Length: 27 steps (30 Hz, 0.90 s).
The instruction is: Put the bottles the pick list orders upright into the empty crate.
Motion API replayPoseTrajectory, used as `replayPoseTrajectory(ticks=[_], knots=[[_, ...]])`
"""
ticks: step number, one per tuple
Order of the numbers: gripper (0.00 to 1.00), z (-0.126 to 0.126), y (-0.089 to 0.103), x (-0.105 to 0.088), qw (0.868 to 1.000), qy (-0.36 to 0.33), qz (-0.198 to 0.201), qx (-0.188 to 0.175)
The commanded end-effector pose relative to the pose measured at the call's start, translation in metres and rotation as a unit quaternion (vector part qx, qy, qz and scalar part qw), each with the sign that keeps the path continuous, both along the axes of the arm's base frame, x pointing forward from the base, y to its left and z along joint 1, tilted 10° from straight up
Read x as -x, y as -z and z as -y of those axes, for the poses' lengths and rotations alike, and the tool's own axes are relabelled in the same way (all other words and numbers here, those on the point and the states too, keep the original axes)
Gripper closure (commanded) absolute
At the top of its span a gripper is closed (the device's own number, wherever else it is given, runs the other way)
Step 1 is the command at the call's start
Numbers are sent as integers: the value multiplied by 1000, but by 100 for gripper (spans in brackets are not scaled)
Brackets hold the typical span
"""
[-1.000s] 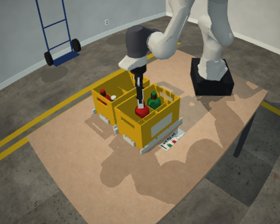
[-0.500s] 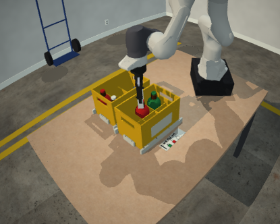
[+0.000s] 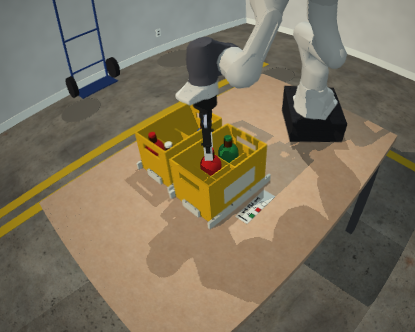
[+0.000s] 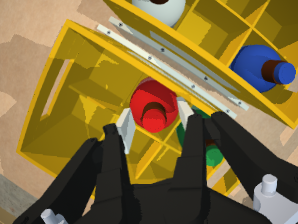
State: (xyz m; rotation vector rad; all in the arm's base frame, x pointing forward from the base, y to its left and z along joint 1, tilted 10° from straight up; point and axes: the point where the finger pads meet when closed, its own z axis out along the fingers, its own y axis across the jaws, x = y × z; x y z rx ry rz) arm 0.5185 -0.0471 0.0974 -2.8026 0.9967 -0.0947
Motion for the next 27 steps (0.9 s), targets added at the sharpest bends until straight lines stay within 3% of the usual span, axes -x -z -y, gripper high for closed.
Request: replayPoseTrajectory(ticks=[1, 16, 27], knots=[[62, -1, 0, -1, 1000, -2, 2, 0], [62, -1, 0, -1, 1000, -2, 2, 0], [62, 2, -23, 2, 1000, -2, 2, 0]])
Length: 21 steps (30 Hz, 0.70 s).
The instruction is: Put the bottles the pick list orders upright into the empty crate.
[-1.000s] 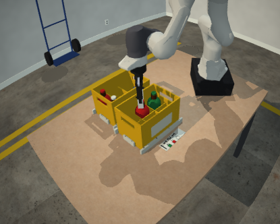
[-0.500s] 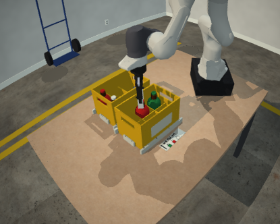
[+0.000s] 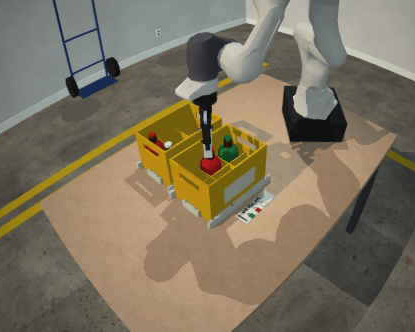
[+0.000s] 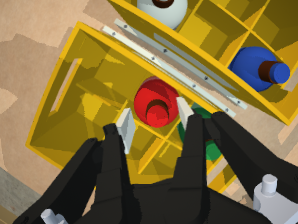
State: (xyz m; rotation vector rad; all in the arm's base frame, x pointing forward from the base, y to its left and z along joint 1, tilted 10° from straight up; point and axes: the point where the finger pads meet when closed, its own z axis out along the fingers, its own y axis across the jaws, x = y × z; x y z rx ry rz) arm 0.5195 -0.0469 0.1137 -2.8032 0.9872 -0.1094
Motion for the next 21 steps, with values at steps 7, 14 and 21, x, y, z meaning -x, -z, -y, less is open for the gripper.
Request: replayPoseTrajectory(ticks=[7, 14, 21], knots=[[62, 4, -25, 5, 1000, 0, -4, -1], [62, 6, -39, 6, 1000, 0, -4, -1], [62, 9, -57, 9, 1000, 0, -4, -1]])
